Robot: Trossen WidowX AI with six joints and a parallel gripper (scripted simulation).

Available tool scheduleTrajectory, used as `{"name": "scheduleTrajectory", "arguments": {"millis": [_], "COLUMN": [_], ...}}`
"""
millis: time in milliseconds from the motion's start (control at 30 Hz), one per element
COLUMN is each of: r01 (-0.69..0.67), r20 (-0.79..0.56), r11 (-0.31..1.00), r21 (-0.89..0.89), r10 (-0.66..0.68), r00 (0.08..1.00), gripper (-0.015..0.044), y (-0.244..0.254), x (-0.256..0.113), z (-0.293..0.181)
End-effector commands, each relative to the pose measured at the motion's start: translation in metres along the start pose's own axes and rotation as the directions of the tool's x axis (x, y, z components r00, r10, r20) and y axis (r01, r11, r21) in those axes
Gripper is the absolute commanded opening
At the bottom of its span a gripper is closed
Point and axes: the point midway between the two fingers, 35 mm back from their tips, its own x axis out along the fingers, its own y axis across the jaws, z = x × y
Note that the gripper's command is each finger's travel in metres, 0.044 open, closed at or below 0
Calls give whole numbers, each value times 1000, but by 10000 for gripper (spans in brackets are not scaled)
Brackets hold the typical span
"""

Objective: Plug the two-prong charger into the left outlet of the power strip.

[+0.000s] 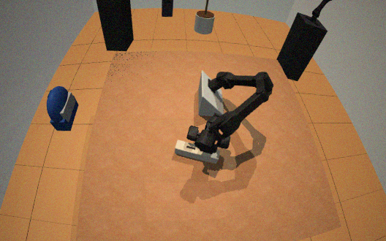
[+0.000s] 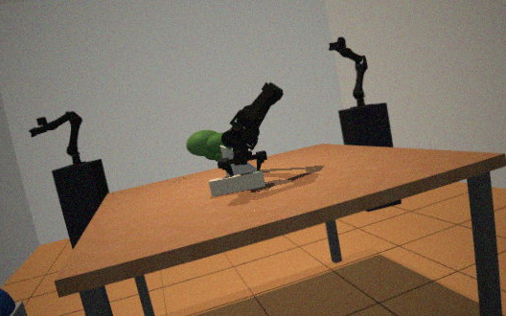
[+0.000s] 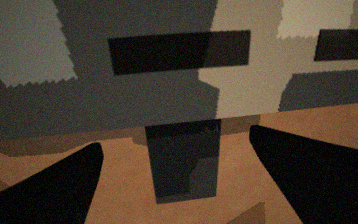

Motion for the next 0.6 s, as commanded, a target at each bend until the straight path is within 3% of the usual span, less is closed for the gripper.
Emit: {"name": "scheduleTrajectory", "arguments": {"millis": [0,567], "r01": [-5,-5], "r20": [0,0], "r11": [1000,1000], "r21": [-3,-3], "r10": [5,5], "r00": [1000,1000], "gripper": [440,440], "y": [0,0], "x": [1,1], "z": [-3,-13]}}
